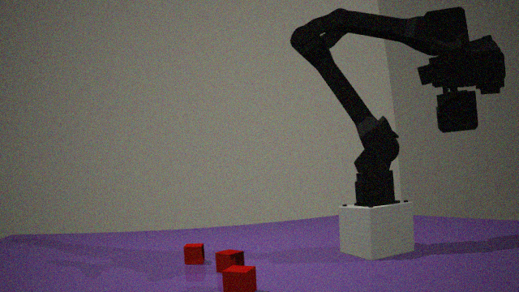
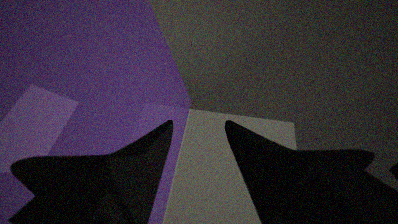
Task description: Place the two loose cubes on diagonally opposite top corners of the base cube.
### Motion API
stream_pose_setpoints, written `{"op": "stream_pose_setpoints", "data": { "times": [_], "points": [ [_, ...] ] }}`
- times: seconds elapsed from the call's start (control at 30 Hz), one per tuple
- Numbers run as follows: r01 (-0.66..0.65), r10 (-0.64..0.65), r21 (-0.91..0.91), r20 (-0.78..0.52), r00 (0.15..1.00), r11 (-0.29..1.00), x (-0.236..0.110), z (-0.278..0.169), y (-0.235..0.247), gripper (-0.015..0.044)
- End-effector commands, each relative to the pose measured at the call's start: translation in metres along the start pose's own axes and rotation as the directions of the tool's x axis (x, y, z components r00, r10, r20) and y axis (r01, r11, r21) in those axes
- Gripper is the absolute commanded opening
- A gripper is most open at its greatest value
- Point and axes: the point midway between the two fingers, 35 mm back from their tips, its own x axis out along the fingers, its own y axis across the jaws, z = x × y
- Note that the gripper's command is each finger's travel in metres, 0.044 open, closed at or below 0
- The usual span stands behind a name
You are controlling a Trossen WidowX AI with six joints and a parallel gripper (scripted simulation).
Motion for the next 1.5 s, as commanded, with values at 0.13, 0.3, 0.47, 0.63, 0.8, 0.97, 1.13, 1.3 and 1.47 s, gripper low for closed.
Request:
{"op": "stream_pose_setpoints", "data": {
  "times": [0.13,0.3,0.47,0.63,0.8,0.97,1.13,1.3,1.47],
  "points": [
    [-0.087,0.116,0.170,-0.170,0.979,0.982,0.027,-0.019,0.004,0.0265],
    [-0.112,0.195,0.288,-0.276,0.941,0.951,0.044,-0.036,0.008,0.0265],
    [-0.111,0.276,0.410,-0.368,0.888,0.905,0.059,-0.055,0.012,0.0265],
    [-0.083,0.358,0.528,-0.444,0.822,0.845,0.072,-0.074,0.017,0.0265],
    [-0.028,0.440,0.636,-0.500,0.746,0.771,0.083,-0.095,0.022,0.0265],
    [0.052,0.520,0.727,-0.537,0.664,0.684,0.092,-0.117,0.027,0.0265],
    [0.153,0.597,0.795,-0.553,0.581,0.588,0.099,-0.139,0.033,0.0265],
    [0.269,0.670,0.833,-0.549,0.499,0.483,0.104,-0.161,0.038,0.0265],
    [0.396,0.737,0.839,-0.527,0.424,0.373,0.107,-0.184,0.044,0.0265]
  ]
}}
